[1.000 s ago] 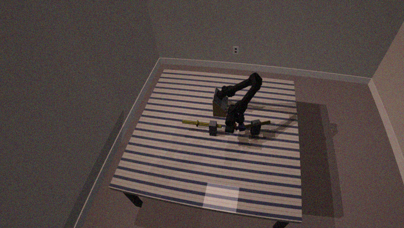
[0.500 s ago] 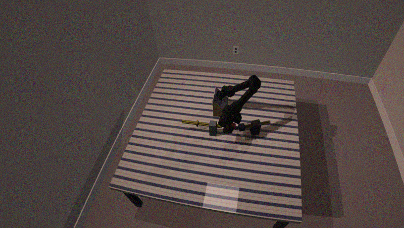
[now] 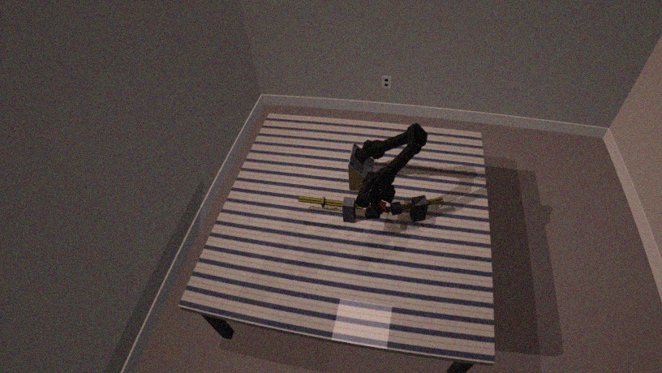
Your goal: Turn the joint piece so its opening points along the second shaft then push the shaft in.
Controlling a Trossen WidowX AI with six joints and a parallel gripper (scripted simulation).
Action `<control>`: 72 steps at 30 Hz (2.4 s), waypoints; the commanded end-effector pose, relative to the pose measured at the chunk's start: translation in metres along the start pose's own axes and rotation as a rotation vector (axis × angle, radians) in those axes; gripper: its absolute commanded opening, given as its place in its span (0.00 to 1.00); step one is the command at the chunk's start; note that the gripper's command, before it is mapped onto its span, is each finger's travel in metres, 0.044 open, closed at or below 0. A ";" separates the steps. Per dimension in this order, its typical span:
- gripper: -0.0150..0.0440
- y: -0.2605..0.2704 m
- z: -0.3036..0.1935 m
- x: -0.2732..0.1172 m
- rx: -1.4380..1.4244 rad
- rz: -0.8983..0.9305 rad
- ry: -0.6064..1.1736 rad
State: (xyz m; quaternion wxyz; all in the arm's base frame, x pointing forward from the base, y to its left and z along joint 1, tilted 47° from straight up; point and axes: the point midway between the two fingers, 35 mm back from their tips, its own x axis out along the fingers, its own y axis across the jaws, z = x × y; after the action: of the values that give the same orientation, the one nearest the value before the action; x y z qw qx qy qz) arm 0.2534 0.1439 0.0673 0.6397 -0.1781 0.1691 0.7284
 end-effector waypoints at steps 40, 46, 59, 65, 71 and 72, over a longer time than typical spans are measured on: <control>1.00 0.000 0.000 0.000 0.000 0.000 -0.001; 1.00 0.000 0.001 -0.002 -0.002 0.011 0.081; 1.00 0.000 0.012 -0.027 -0.011 -0.015 0.460; 1.00 0.000 0.012 -0.027 -0.010 -0.014 0.462; 1.00 -0.001 0.013 -0.032 0.034 -0.025 0.451; 1.00 -0.002 0.014 -0.036 0.067 -0.032 0.448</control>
State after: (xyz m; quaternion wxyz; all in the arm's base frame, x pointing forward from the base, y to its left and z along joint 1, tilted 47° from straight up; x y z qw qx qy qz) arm 0.2558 0.1237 0.0919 0.5923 -0.3350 0.3121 0.6630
